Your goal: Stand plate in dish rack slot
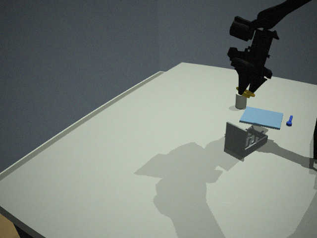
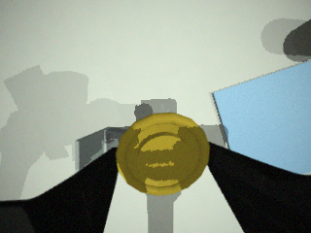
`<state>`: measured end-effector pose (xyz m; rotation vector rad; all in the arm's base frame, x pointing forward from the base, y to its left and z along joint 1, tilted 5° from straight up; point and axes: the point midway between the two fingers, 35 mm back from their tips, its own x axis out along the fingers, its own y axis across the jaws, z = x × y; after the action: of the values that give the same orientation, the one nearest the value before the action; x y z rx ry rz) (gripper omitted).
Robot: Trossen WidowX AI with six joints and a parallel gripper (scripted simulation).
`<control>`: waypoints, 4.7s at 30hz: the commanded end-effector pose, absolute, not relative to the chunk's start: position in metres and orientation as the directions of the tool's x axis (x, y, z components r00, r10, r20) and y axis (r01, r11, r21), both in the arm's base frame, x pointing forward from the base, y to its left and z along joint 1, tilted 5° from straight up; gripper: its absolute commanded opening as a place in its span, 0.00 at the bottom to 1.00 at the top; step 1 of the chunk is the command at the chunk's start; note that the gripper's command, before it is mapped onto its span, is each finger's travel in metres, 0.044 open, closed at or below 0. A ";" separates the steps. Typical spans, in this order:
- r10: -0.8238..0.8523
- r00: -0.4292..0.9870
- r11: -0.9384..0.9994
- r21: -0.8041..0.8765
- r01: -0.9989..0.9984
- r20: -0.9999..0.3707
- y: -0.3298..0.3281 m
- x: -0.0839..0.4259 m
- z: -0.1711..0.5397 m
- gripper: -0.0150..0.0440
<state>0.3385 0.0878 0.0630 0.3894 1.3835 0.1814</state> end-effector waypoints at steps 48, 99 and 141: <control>0.868 0.412 0.497 0.495 -0.713 -0.279 0.107 0.359 -0.005 0.25; 0.973 0.227 0.230 0.087 -0.969 -0.048 0.115 0.278 -0.029 0.25; 0.973 0.226 0.230 0.099 -0.968 -0.053 0.116 0.276 -0.039 0.93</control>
<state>0.2761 0.1159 -0.0386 0.0479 0.1110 1.3383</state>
